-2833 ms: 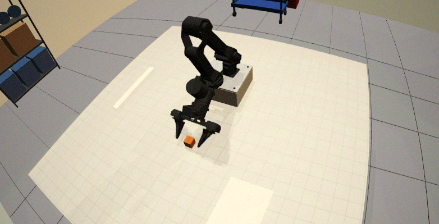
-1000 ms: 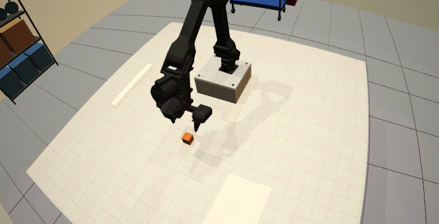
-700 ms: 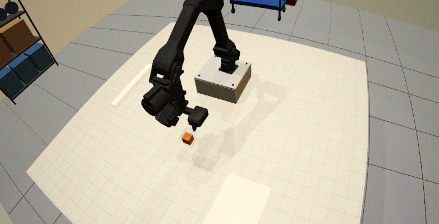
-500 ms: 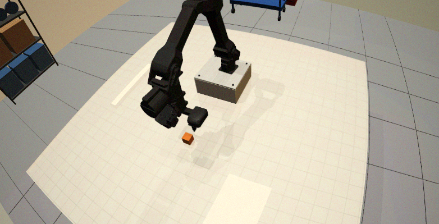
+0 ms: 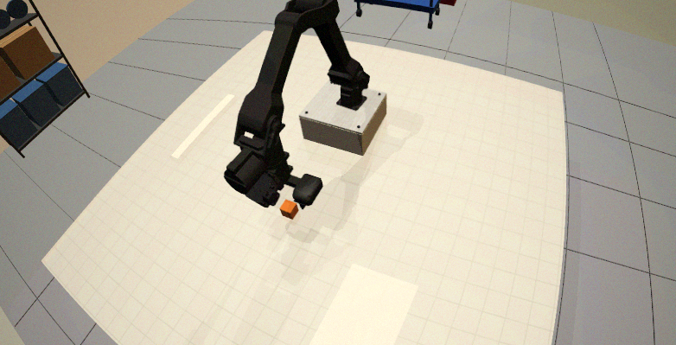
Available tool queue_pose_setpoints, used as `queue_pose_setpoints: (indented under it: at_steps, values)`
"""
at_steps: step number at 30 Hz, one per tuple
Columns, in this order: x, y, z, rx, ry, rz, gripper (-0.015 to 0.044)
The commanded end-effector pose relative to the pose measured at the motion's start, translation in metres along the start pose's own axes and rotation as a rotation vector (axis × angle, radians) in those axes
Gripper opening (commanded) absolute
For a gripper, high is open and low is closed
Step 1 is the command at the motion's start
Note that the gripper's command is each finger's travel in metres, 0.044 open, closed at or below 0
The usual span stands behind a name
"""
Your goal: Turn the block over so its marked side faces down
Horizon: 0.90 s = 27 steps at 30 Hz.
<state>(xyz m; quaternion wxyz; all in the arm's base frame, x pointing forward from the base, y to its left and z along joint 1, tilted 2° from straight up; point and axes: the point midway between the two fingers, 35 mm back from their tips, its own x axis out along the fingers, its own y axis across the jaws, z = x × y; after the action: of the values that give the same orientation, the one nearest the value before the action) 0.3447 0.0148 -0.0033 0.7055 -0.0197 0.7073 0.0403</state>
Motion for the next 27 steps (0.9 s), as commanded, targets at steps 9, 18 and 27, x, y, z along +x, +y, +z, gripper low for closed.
queue_pose_setpoints:
  at_steps: [9,18,27]
  values:
    - [0.019,-0.001,0.0,-0.002,0.002,-0.006,0.044]
    - [0.034,-0.001,-0.001,-0.002,0.002,-0.005,0.044]
    - [0.037,-0.001,-0.001,-0.002,0.002,-0.005,0.0282]
